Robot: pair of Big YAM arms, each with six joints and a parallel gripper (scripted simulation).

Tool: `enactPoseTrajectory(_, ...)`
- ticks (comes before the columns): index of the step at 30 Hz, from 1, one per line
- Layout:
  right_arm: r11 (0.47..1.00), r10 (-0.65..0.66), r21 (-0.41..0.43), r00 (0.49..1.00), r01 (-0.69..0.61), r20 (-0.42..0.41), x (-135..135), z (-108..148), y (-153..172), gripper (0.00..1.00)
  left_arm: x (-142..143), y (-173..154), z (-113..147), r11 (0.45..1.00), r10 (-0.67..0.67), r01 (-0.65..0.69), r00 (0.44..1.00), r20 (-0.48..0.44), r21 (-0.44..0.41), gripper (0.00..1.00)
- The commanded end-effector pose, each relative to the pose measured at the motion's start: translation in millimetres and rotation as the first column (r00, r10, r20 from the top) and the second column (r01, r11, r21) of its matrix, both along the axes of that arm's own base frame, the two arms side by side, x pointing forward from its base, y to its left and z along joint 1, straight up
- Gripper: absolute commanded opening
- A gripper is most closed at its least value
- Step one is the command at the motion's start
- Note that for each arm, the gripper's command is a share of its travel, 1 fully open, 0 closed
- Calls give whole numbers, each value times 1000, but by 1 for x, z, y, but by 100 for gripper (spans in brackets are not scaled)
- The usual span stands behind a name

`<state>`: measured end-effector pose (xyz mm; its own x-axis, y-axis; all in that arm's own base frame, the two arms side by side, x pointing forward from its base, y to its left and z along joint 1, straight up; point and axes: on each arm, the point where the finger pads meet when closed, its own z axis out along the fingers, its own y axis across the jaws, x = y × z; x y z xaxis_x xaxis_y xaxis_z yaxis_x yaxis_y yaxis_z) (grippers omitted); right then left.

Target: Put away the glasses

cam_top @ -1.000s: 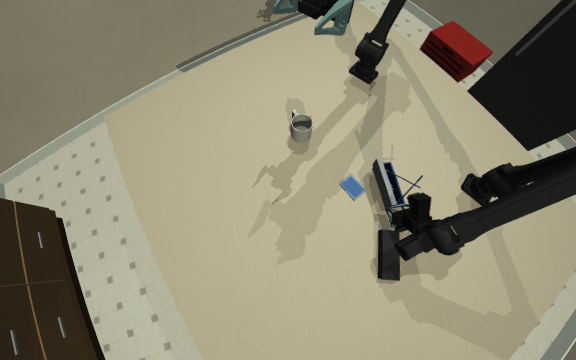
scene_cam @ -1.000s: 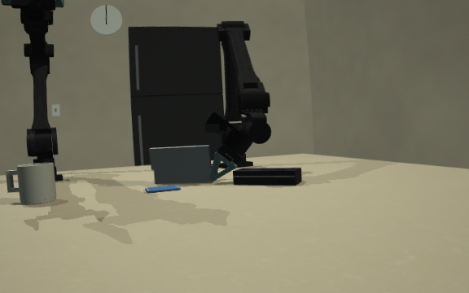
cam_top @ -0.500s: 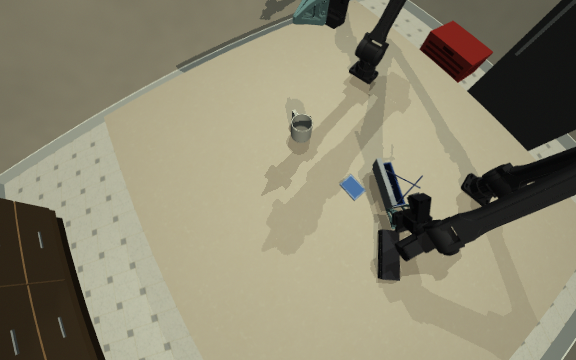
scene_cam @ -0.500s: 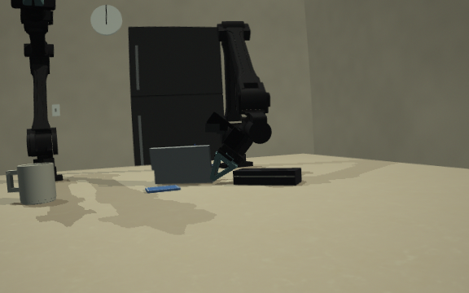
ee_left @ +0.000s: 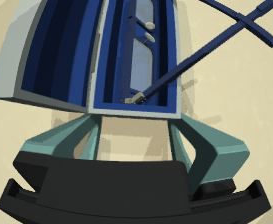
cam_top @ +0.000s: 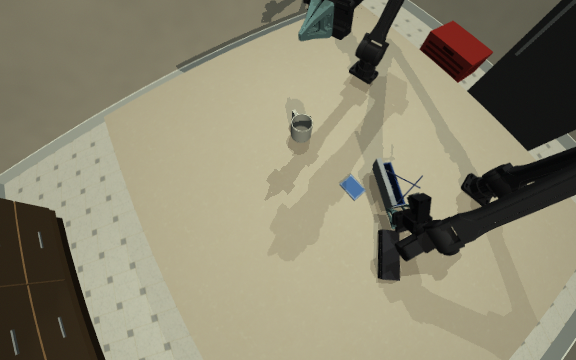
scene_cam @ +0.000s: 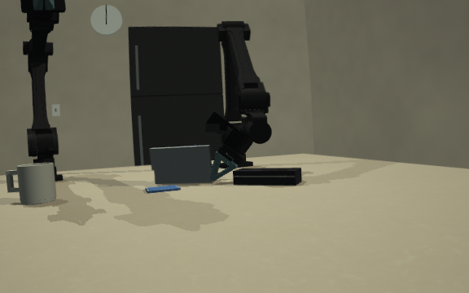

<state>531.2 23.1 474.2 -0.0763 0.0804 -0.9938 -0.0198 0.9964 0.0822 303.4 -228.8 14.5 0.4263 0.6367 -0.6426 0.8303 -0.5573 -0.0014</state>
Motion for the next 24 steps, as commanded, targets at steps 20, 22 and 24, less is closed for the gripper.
enactPoseTrajectory(20, 926, 84, 368, 908, 80, -409, 39, -88, 144, 0, 4, 3, 10, 1000, 17, -17, 1000, 9, -2, 57)
enactPoseTrajectory(22, 919, 86, 381, 889, 104, -450, 38, -100, 159, 0, 4, 3, 10, 1000, 17, -17, 1000, 9, -2, 57)
enactPoseTrajectory(24, 919, 86, 381, 889, 104, -450, 38, -100, 159, 0, 4, 3, 10, 1000, 17, -17, 1000, 9, -2, 57)
